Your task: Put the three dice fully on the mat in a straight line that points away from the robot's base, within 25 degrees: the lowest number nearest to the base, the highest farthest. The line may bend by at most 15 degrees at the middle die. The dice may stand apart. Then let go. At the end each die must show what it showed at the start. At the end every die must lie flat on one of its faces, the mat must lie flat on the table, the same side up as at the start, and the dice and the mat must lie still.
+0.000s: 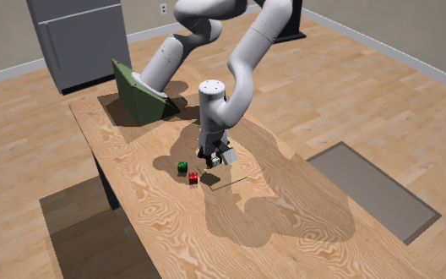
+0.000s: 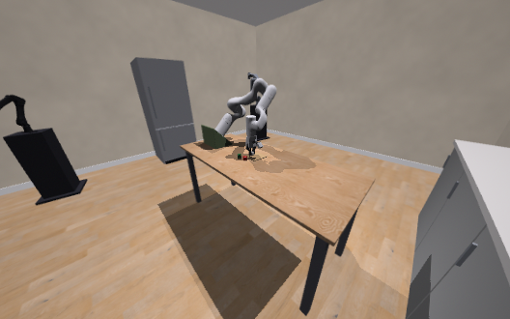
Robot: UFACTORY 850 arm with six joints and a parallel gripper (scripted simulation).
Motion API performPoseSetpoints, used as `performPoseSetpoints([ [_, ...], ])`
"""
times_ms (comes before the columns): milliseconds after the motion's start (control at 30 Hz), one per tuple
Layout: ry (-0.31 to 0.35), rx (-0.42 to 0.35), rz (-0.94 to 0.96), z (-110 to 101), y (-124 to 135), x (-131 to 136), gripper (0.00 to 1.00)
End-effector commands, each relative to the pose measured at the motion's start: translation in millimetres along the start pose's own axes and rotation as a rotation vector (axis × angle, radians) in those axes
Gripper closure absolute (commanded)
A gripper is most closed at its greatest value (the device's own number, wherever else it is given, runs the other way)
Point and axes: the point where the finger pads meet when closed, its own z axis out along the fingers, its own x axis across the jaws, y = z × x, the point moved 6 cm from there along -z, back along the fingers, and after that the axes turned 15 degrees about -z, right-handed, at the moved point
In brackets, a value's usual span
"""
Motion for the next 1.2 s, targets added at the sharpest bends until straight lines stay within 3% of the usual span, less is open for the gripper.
performPoseSetpoints([
  [0, 0.001, 0.001, 0.0, -0.6, -0.6, 0.3, 0.57],
  [100, 0.001, 0.001, 0.0, -0.6, -0.6, 0.3, 0.53],
  [633, 0.001, 0.001, 0.0, -5.8, -0.6, 0.3, 0.53],
  [833, 0.001, 0.001, 0.0, -19.4, -0.6, 0.3, 0.53],
  [1167, 0.001, 0.001, 0.0, -71.3, -0.5, 0.2, 0.53],
])
